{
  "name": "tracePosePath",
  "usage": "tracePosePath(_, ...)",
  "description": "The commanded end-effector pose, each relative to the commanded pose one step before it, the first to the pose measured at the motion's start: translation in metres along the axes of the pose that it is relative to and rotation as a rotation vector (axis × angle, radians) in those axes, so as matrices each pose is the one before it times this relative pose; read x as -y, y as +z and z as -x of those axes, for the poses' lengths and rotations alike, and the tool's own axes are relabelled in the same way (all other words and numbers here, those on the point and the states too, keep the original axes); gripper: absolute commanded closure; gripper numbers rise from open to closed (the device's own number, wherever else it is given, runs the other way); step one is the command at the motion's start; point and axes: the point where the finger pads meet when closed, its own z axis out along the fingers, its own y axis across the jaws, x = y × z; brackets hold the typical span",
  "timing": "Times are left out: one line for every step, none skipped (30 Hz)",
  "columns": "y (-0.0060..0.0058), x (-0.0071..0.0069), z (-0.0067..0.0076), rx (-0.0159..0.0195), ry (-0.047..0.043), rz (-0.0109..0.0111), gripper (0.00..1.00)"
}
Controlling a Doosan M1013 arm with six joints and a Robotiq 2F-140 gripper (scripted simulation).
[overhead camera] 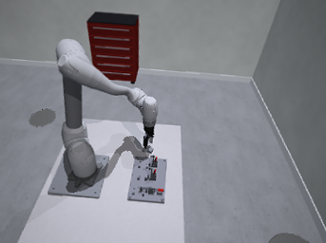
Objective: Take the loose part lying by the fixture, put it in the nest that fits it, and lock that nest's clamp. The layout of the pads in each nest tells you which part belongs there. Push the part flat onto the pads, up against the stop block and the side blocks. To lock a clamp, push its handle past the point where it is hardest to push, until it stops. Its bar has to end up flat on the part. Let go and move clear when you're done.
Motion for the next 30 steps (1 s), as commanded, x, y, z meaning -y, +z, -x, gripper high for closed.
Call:
tracePosePath(0.00001, 0.00002, 0.00004, 0.00011, -0.00003, -0.00014, 0.38)
tracePosePath(0.00000, 0.00000, 0.00000, 0.00000, 0.00000, 0.00000, 0.38)
tracePosePath(0.00000, 0.00000, 0.00000, 0.00000, 0.00000, 0.00000, 0.38)
tracePosePath(0.00000, 0.00000, 0.00000, 0.00000, 0.00000, 0.00000, 0.38)
tracePosePath(0.00000, 0.00000, 0.00000, 0.00000, 0.00000, 0.00000, 0.38)
tracePosePath(0.00000, 0.00000, 0.00000, 0.00000, 0.00000, 0.00000, 0.38)
tracePosePath(0.00000, 0.00000, 0.00000, 0.00000, 0.00000, 0.00000, 0.38)
tracePosePath(0.00000, 0.00000, 0.00000, 0.00000, 0.00000, 0.00000, 0.38)
tracePosePath(0.00000, 0.00000, 0.00000, 0.00000, 0.00000, 0.00000, 0.38)
tracePosePath(0.00000, 0.00000, 0.00000, 0.00000, 0.00000, 0.00000, 0.38)
tracePosePath(0.00000, 0.00000, 0.00000, 0.00000, 0.00000, 0.00000, 0.38)
tracePosePath(0.00000, 0.00000, 0.00000, 0.00000, 0.00000, 0.00000, 0.38)
tracePosePath(0.00000, 0.00000, 0.00000, 0.00000, 0.00000, 0.00000, 0.38)
tracePosePath(0.00000, 0.00000, 0.00000, 0.00000, 0.00000, 0.00000, 0.38)
tracePosePath(0.00001, 0.00000, 0.00000, 0.00000, 0.00000, 0.00000, 0.38)
tracePosePath(0.00007, 0.00000, 0.00000, 0.00000, 0.00000, 0.00000, 0.38)
tracePosePath(0.00018, 0.00000, 0.00000, 0.00000, 0.00000, 0.00000, 0.38)
tracePosePath(0.00033, 0.00000, 0.00000, 0.00000, 0.00000, 0.00000, 0.38)
tracePosePath(0.00050, 0.00000, 0.00000, 0.00000, 0.00000, 0.00000, 0.38)
tracePosePath(0.00070, 0.00000, 0.00000, 0.00000, 0.00000, 0.00000, 0.38)
tracePosePath(0.00000, 0.00000, 0.00000, 0.00000, 0.00000, 0.00000, 0.38)
tracePosePath(0.00000, 0.00000, 0.00000, 0.00000, 0.00000, 0.00000, 0.38)
tracePosePath(0.00089, 0.00000, 0.00000, 0.00000, 0.00000, 0.00000, 0.38)
tracePosePath(0.00109, 0.00000, 0.00000, 0.00000, 0.00000, 0.00000, 0.38)
tracePosePath(0.00127, 0.00000, 0.00000, 0.00000, 0.00000, 0.00000, 0.38)
tracePosePath(0.00143, 0.00001, 0.00000, 0.00000, 0.00000, 0.00000, 0.38)
tracePosePath(0.00158, 0.00000, 0.00000, 0.00000, 0.00000, 0.00000, 0.38)
tracePosePath(0.00170, 0.00000, 0.00000, 0.00000, 0.00000, 0.00000, 0.38)
tracePosePath(0.00178, 0.00001, 0.00000, 0.00000, 0.00000, 0.00000, 0.38)
tracePosePath(0.00184, 0.00000, 0.00000, 0.00000, 0.00000, 0.00000, 0.38)
